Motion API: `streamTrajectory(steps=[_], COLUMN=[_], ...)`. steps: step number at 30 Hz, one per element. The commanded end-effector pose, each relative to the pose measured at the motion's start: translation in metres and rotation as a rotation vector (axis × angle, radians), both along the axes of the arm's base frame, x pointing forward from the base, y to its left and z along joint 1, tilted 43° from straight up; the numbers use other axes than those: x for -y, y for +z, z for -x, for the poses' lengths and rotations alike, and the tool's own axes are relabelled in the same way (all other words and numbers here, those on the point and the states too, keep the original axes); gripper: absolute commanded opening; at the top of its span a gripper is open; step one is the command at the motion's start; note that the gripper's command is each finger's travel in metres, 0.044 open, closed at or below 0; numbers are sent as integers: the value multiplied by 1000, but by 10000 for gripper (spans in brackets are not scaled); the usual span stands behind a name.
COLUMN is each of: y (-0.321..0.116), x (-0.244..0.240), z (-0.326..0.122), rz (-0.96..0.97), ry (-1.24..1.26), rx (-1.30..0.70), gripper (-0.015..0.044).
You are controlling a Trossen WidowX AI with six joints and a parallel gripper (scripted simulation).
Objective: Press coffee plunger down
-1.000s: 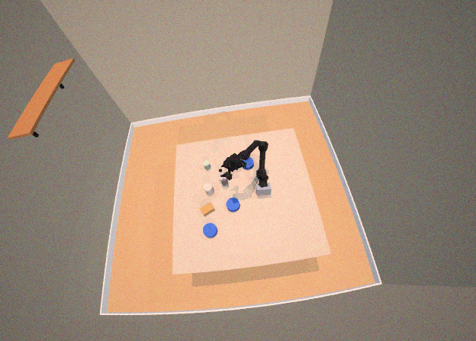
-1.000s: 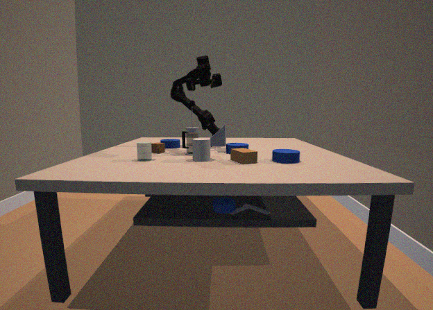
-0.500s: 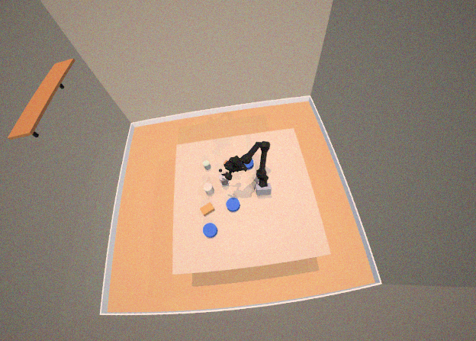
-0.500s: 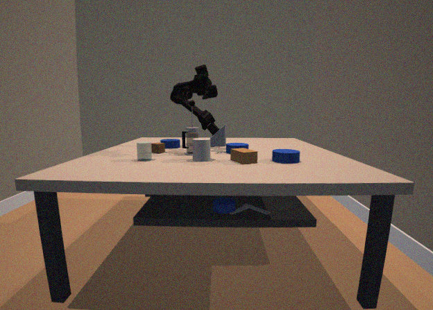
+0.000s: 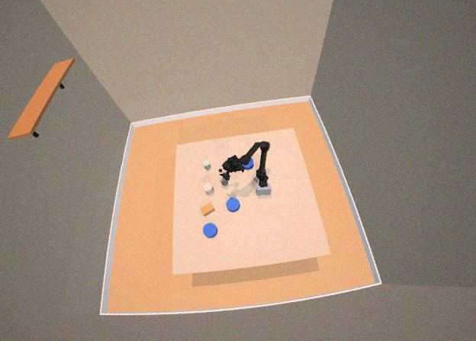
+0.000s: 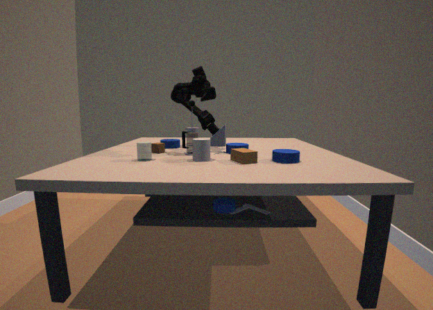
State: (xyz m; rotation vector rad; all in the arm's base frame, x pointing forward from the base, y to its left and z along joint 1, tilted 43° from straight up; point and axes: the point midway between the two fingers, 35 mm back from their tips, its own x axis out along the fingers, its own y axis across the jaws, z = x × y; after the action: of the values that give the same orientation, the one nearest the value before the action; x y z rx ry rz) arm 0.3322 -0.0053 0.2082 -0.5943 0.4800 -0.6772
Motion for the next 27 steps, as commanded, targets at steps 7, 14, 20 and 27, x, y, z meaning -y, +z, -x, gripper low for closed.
streamTrajectory(steps=[7, 14, 20, 27], y=[-5, -5, -5, -5], x=[13, 13, 13, 13], z=[-9, -9, -9, -9], rz=[11, 11, 11, 11], ry=[1, 1, 1, 1], rx=[-7, -7, -7, -7], gripper=[440, 282, 125, 117])
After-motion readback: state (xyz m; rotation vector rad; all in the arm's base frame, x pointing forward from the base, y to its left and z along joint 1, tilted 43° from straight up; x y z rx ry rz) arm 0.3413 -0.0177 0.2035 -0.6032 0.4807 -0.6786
